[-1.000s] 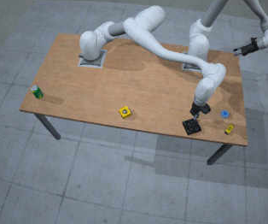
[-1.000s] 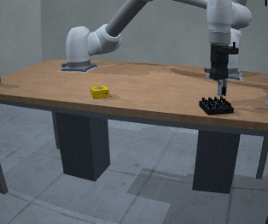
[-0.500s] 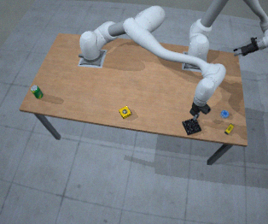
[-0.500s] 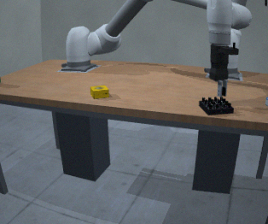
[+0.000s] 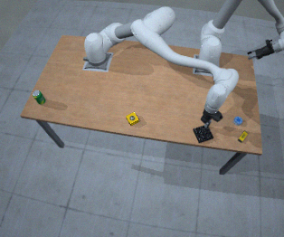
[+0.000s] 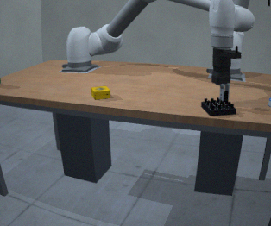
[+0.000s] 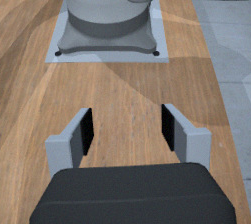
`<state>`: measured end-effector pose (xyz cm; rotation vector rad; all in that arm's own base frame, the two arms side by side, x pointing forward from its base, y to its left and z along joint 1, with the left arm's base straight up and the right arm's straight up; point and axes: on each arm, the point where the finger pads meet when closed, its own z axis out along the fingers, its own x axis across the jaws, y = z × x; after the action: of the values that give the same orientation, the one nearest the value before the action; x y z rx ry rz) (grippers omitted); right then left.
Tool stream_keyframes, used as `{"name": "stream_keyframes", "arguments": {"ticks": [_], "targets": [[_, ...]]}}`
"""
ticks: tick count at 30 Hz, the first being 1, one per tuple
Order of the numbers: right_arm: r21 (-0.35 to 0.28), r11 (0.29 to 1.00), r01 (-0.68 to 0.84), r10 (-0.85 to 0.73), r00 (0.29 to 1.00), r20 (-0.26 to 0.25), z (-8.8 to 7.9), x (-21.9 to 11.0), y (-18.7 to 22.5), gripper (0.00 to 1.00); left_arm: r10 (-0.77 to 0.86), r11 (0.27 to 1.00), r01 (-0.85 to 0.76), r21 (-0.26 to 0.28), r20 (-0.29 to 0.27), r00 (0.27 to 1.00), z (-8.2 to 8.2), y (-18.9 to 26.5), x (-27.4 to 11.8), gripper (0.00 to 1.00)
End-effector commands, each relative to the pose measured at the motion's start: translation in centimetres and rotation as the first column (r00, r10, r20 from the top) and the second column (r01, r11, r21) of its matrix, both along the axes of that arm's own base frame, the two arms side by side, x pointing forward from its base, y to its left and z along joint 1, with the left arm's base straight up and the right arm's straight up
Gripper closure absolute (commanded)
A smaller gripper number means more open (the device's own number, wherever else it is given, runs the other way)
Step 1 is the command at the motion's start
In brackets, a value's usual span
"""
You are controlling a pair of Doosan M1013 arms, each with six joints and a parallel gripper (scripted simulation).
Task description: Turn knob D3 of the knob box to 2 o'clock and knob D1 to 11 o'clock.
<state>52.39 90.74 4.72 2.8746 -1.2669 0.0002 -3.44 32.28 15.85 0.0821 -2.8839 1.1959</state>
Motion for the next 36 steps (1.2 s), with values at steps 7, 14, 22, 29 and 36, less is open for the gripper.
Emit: {"name": "stream_keyframes", "arguments": {"ticks": [7,14,22,29,36], "targets": [[0.002,1.0,0.0,0.0,1.0,0.001,0.17,0.01,0.04,0.54,0.0,1.0,0.0,0.001,0.0,1.0,0.03,0.02,-0.01,0.0],[0.002,1.0,0.0,0.0,1.0,0.001,0.17,0.01,0.04,0.7,0.0,1.0,0.0,0.001,0.0,1.0,0.03,0.02,-0.01,0.0],[0.002,1.0,0.0,0.0,1.0,0.001,0.17,0.01,0.04,0.7,0.0,1.0,0.0,0.001,0.0,1.0,0.03,0.02,-0.01,0.0],[0.002,1.0,-0.003,0.003,1.0,0.001,0.17,0.01,0.04,0.7,0.0,1.0,0.0,0.001,0.0,1.0,0.03,0.02,-0.01,0.0],[0.002,0.999,-0.033,0.033,0.999,0.001,0.17,0.01,0.04,0.7,0.0,1.0,0.0,0.001,0.0,1.0,0.03,0.02,-0.01,0.0]]}}
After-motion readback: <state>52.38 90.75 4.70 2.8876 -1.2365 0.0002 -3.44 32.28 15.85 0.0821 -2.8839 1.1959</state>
